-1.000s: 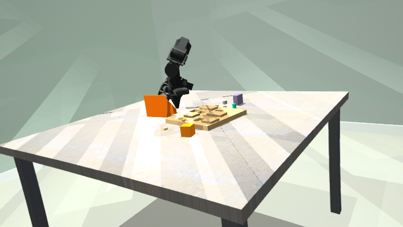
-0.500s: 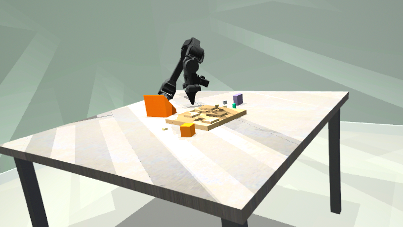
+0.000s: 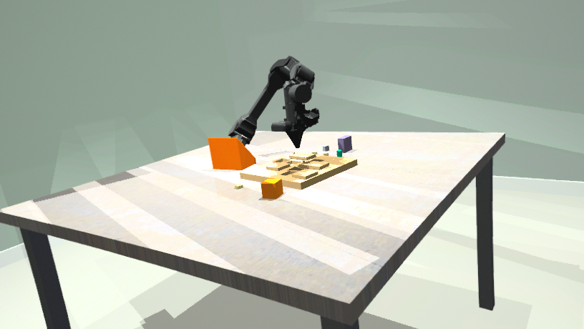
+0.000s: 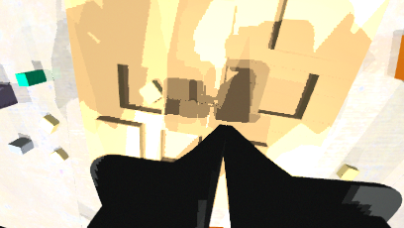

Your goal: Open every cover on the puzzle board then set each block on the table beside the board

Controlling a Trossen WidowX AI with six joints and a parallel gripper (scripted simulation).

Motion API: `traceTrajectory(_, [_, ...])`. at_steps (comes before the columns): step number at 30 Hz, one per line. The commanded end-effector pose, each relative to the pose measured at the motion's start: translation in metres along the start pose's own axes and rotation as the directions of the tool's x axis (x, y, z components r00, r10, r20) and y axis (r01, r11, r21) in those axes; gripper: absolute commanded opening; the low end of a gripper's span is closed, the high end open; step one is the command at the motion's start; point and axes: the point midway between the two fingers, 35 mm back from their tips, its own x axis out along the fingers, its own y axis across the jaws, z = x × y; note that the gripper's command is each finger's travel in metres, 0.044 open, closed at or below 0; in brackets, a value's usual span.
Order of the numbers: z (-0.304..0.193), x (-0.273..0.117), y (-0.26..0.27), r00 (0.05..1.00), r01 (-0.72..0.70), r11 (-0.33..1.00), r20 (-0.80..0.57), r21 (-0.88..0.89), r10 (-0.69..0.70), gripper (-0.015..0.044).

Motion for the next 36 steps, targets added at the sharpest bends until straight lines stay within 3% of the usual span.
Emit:
traceTrajectory(1, [0.003, 0.002, 0.031, 1.000, -0.016, 0.939, 0.000, 0.343, 0.017, 0.0000])
traceTrajectory(10, [0.002, 0.007, 0.078, 0.999, -0.016, 0.604, -0.009, 0.797, 0.039, 0.0000])
traceTrajectory(21, [-0.003, 0.009, 0.078, 0.999, -0.016, 0.595, -0.010, 0.804, 0.040, 0.0000])
traceTrajectory(36, [-0.002, 0.057, 0.080, 0.999, -0.017, 0.595, -0.010, 0.803, 0.042, 0.0000])
